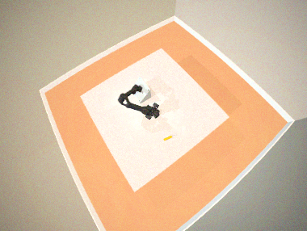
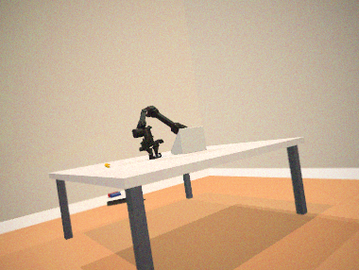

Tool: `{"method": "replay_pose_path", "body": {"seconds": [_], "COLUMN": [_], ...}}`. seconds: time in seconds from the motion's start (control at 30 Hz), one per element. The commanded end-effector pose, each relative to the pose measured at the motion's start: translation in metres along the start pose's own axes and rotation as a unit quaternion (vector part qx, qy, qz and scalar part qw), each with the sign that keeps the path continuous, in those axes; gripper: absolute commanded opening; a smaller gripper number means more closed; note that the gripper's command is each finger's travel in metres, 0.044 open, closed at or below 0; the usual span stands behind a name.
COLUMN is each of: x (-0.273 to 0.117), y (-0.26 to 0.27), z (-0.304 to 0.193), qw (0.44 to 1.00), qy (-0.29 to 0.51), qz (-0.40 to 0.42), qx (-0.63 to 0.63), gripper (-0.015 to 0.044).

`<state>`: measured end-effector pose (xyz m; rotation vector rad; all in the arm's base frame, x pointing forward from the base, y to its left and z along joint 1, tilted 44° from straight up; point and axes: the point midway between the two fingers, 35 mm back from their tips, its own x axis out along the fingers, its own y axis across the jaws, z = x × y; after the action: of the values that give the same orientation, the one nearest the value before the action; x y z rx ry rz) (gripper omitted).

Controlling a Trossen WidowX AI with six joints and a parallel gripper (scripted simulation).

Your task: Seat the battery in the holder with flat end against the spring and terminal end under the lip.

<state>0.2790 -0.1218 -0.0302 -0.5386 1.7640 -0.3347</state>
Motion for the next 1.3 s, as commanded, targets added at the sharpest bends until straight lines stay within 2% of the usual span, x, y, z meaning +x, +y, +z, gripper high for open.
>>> {"method": "replay_pose_path", "body": {"seconds": [0.0,0.33,0.4,0.6,0.67,1.27], "x": [0.0,-0.015,-0.018,-0.078,-0.085,-0.085], "y": [0.0,0.003,0.006,0.018,0.02,0.022], "z": [0.0,0.0,0.0,0.0,-0.001,0.0], "qw": [1.0,1.0,1.0,1.0,1.0,1.0], "qy": [0.0,0.0,0.002,-0.001,-0.001,-0.001], "qz": [-0.001,0.0,-0.001,0.002,0.002,0.002], "qx": [0.003,0.0,-0.005,-0.001,0.0,0.0], "gripper": [0.0183,0.0183,0.0235,0.0393,0.044,0.044]}}
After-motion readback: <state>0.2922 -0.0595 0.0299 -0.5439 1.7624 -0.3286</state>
